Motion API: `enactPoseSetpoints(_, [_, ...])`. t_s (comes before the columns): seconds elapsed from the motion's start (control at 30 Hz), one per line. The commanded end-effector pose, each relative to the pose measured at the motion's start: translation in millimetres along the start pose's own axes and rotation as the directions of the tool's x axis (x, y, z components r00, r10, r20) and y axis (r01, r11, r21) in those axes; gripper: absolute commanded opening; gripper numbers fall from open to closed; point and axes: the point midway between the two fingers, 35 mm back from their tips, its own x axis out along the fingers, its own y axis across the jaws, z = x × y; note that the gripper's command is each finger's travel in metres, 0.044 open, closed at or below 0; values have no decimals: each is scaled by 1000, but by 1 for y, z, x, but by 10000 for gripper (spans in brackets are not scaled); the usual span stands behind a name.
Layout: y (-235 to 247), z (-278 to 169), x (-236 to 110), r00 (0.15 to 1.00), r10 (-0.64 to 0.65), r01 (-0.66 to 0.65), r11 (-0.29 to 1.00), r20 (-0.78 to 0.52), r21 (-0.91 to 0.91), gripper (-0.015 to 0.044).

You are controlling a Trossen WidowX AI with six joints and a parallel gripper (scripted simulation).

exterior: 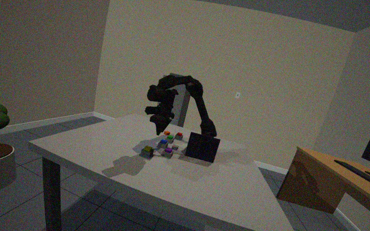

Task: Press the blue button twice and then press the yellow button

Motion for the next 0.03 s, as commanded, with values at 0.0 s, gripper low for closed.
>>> enactPoseSetpoints(0.0, [-4, -1, 0, 1000, -4, 4, 1000, -19, 15, 335])
